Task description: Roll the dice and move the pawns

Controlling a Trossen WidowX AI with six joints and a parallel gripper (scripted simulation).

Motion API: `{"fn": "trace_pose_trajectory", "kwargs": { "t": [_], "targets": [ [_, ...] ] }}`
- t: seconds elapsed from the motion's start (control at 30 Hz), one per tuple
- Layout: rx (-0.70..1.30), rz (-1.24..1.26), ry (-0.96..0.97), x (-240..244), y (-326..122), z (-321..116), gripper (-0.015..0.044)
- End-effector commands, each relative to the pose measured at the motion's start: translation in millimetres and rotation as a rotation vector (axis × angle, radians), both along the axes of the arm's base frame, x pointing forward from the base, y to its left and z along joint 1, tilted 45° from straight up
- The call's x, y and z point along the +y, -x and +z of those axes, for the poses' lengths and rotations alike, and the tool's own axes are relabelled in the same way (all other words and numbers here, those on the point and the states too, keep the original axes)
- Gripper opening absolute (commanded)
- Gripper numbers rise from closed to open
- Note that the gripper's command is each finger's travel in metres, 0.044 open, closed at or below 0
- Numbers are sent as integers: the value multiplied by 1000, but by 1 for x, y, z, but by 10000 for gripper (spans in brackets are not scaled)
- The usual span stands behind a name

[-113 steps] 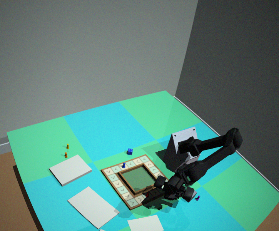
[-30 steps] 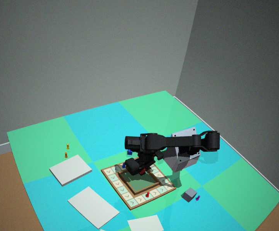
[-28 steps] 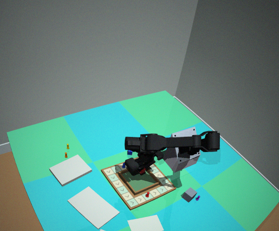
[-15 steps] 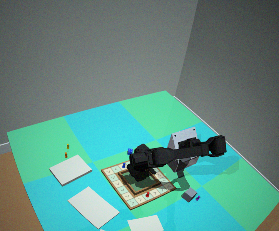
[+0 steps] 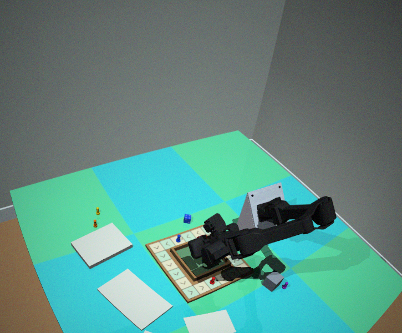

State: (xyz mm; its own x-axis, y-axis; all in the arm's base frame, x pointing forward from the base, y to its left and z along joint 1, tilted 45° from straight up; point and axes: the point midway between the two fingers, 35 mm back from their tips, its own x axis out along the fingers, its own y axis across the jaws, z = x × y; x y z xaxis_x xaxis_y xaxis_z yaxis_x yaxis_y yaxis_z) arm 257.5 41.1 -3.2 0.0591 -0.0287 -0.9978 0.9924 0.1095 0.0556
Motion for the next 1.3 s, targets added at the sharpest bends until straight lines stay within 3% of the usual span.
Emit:
{"fn": "trace_pose_trajectory", "kwargs": {
  "t": [0.0, 0.13, 0.83, 1.13, 1.27],
  "targets": [
    [-25, -15, 25, -4, -6, 16, 0],
    [-26, -15, 26, -10, -13, 53, 0],
    [-25, -20, 20, -9, -11, 50, 0],
    [-25, -19, 20, -10, -11, 52, 236],
    [-26, -15, 27, -36, -12, 77, 341]
  ]
}}
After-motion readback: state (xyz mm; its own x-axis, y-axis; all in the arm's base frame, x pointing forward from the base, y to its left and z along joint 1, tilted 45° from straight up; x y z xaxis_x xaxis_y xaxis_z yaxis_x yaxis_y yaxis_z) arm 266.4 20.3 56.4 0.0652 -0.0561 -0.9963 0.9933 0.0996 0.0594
